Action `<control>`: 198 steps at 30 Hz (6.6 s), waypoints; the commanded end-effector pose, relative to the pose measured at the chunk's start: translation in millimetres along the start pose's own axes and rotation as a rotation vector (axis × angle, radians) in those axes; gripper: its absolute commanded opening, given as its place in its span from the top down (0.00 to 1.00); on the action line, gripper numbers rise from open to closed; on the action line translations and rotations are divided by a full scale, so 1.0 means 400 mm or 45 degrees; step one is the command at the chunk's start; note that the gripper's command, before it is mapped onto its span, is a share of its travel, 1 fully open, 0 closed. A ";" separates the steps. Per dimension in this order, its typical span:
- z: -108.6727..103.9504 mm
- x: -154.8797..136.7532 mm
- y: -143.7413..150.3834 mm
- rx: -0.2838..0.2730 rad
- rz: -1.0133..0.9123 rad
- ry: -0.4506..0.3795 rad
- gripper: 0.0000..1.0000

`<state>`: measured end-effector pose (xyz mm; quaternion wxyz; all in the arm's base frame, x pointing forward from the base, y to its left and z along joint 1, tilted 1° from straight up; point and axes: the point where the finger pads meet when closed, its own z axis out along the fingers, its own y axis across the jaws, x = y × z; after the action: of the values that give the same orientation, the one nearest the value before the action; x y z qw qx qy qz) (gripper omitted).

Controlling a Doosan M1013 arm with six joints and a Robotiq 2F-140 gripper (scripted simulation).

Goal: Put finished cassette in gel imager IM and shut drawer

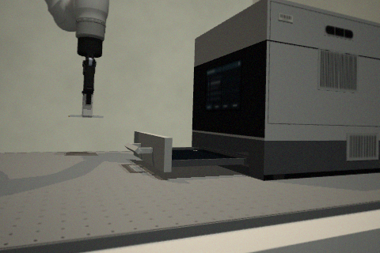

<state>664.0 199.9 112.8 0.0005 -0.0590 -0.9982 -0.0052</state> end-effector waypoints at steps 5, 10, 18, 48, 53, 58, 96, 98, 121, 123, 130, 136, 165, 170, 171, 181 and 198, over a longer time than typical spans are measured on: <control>-0.013 -0.006 0.002 -0.003 -0.005 -0.004 0.90; -0.013 -0.006 0.002 -0.003 -0.005 -0.004 0.90; -0.013 -0.006 0.002 -0.003 -0.005 -0.004 0.90; -0.013 -0.146 -0.263 -0.004 1.014 -0.003 0.90; -0.013 -0.176 -0.318 -0.004 1.226 -0.002 0.90; -0.013 -0.199 -0.362 -0.004 1.396 -0.002 0.90; -0.013 -0.374 -0.690 -0.005 1.980 -0.001 0.90; -0.013 -0.374 -0.690 -0.005 1.980 -0.001 0.90; -0.013 -0.374 -0.690 -0.005 1.980 -0.001 0.90; -0.013 -0.374 -0.690 -0.005 1.980 -0.001 0.90; -0.013 -0.374 -0.690 -0.005 1.980 -0.001 0.90; -0.013 -0.374 -0.690 -0.005 1.980 -0.001 0.90; -0.013 -0.374 -0.690 -0.005 1.980 -0.001 0.90; -0.013 -0.374 -0.690 -0.005 1.980 -0.001 0.90; -0.013 -0.374 -0.690 -0.005 1.980 -0.001 0.90; -0.013 -0.374 -0.690 -0.005 1.980 -0.001 0.90; -0.013 -0.374 -0.690 -0.005 1.980 -0.001 0.90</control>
<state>778.3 -89.8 113.3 0.0034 -0.7442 -0.6679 -0.0063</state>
